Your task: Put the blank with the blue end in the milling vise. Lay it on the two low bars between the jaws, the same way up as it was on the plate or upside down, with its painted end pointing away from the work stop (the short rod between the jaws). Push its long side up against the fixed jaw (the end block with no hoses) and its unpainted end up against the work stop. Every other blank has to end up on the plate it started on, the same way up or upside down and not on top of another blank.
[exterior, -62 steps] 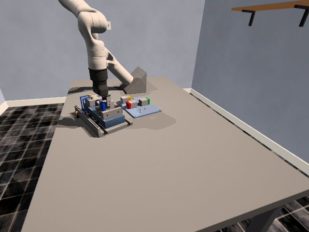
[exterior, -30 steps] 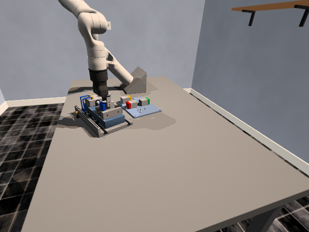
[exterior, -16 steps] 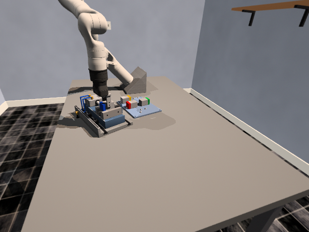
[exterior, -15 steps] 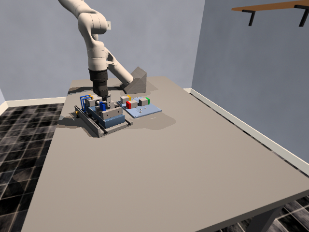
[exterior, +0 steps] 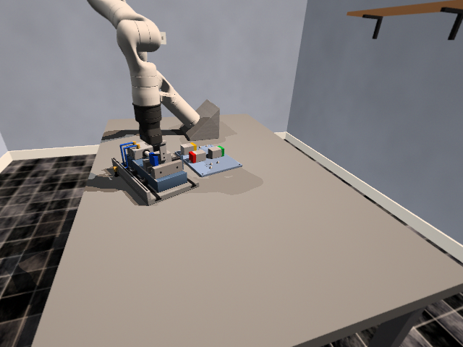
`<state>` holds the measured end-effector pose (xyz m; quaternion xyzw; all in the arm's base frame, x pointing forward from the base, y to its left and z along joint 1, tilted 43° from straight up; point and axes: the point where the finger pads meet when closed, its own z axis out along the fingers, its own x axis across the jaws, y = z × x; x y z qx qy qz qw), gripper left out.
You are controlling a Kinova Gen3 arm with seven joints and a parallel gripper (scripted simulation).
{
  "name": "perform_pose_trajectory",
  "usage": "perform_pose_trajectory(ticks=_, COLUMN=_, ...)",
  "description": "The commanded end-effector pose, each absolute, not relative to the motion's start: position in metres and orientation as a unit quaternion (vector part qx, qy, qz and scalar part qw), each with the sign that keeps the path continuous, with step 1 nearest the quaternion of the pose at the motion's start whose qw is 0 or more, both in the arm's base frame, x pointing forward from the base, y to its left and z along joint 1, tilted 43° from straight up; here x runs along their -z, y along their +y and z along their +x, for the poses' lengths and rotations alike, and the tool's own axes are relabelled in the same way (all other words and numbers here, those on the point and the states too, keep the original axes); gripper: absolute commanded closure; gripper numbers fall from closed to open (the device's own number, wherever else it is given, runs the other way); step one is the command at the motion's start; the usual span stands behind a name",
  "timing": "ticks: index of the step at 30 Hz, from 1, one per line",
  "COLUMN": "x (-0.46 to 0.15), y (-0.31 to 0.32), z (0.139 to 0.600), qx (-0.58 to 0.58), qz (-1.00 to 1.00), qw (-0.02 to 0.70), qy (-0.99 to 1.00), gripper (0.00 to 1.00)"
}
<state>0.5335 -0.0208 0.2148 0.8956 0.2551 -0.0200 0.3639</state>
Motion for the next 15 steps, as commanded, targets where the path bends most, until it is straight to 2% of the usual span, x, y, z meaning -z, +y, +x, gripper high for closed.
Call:
perform_pose_trajectory(ticks=1, x=-0.2152, y=-0.0199, z=0.5338, qx=0.019, qz=0.896, qw=0.364, qy=0.256, gripper=1.00)
perform_pose_trajectory(ticks=15, x=-0.2143, y=-0.0208, z=0.5339, qx=0.019, qz=0.896, qw=0.364, qy=0.256, gripper=1.00)
